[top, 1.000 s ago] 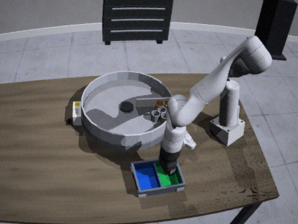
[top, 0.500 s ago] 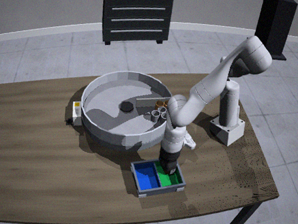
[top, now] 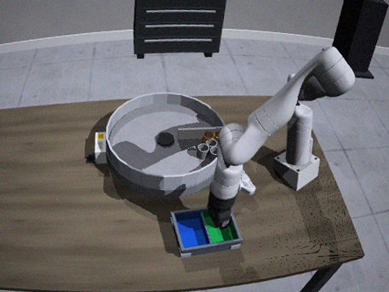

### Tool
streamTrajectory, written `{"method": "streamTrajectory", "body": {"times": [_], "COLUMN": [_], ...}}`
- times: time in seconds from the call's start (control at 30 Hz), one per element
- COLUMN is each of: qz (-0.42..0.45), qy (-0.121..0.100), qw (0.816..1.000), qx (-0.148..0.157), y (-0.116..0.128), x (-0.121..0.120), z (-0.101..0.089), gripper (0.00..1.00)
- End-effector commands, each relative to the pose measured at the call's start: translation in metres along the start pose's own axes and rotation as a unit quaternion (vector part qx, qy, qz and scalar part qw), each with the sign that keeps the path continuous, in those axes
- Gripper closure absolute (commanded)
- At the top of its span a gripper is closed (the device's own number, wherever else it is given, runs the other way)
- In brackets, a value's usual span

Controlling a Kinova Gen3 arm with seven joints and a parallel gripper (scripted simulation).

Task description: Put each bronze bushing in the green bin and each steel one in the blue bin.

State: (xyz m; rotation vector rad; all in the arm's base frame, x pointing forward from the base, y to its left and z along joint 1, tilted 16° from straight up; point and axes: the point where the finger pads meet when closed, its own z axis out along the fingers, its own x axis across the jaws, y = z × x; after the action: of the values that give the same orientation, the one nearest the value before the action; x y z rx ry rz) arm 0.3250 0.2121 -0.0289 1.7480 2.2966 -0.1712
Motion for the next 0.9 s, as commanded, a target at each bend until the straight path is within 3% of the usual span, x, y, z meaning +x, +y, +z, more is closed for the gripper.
{"method": "streamTrajectory", "body": {"times": [0.0,0.87], "qz": [0.0,0.0], "qy": [0.001,0.0], "qw": [1.0,1.0], "qx": [-0.001,-0.001], "y": [0.0005,0.0001], "x": [0.0003,-0.0026], "z": [-0.0006,-0.0055], "gripper": [0.53,0.53]}}
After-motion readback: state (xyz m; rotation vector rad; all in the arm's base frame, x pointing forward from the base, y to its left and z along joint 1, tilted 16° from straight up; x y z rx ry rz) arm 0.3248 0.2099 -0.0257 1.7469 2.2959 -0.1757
